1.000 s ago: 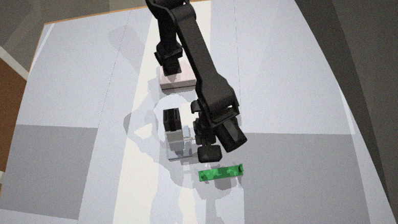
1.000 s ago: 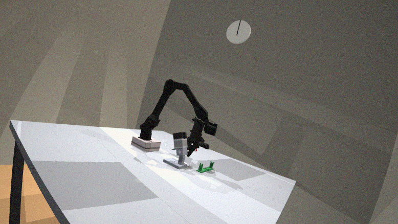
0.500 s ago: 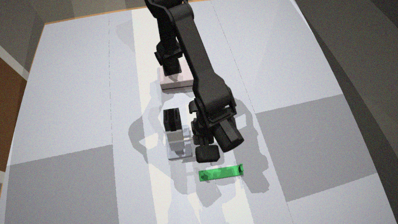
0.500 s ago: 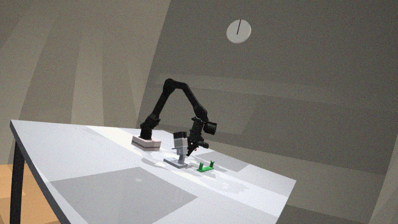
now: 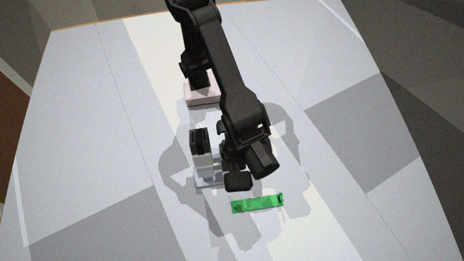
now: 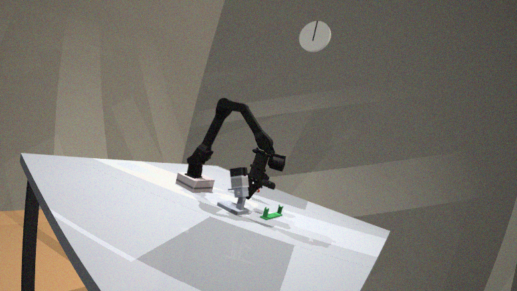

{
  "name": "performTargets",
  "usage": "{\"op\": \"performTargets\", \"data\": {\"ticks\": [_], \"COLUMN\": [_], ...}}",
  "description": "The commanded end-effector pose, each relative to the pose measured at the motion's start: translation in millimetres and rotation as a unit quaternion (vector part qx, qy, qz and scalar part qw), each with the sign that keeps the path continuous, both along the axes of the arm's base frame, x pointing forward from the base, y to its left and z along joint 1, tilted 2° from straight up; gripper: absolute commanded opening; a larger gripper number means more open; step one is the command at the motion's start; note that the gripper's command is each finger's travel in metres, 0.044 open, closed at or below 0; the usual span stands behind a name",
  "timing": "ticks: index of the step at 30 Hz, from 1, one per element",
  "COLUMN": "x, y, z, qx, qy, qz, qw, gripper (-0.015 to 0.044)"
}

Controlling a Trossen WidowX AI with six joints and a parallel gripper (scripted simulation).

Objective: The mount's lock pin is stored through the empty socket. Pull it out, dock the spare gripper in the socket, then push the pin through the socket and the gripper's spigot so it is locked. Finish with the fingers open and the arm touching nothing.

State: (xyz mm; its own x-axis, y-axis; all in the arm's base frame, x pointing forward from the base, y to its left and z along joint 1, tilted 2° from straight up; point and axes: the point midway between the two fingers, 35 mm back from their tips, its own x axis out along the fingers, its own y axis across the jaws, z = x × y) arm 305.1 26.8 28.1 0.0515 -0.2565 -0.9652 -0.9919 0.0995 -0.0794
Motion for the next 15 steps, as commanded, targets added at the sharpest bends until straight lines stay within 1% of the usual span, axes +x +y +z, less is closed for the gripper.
{"op": "performTargets", "data": {"ticks": [1,15], "x": [-1.6,-2.0], "y": [-3.1,-8.5], "z": [-1.0,-1.0], "qx": [-0.002,-0.002], "qy": [0.001,-0.001], "qz": [0.001,0.001], "qw": [1.0,1.0], "gripper": [0.0,0.0]}}
